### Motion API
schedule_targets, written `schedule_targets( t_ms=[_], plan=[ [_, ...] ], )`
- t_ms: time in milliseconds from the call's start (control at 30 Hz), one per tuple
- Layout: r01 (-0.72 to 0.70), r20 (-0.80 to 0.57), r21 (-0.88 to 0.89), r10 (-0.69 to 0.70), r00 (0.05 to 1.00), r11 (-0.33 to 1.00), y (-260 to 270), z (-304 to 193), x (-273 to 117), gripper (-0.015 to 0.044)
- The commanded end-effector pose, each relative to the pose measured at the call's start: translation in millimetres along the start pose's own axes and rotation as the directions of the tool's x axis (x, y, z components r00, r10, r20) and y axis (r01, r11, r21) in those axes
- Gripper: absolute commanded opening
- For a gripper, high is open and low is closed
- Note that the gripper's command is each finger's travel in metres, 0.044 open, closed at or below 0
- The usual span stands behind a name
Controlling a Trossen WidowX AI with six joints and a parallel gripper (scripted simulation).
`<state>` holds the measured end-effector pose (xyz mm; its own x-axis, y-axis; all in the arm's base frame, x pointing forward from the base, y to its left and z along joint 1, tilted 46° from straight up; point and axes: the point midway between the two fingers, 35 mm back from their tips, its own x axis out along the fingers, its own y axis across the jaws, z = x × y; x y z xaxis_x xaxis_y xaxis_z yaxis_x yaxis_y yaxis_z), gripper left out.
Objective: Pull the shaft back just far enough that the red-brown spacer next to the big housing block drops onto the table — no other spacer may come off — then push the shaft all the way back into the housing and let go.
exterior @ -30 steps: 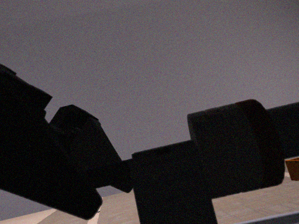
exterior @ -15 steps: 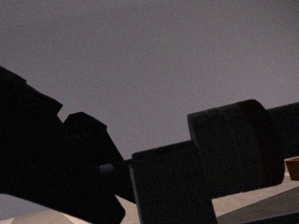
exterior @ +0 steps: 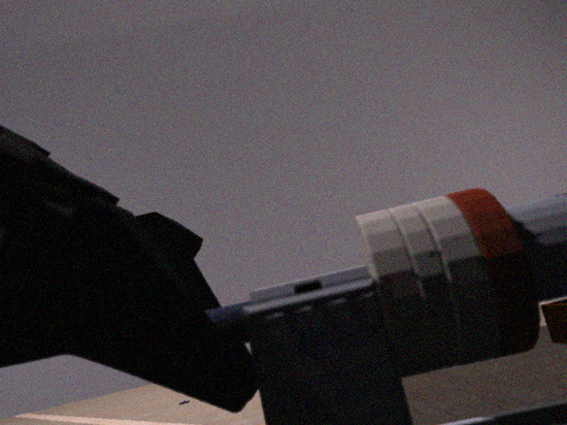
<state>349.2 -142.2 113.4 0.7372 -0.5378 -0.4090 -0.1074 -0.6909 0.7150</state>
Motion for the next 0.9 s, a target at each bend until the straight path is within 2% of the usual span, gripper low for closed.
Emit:
schedule_targets(
  t_ms=[0,867],
  plan=[
    [-0.001,-0.004,-0.001,0.001,1.000,1.000,-0.1,0.1,-0.5,0.0000],
    [-0.001,-0.007,-0.003,0.001,1.000,1.000,-0.2,9.7,-9.7,0.0000]
  ],
)
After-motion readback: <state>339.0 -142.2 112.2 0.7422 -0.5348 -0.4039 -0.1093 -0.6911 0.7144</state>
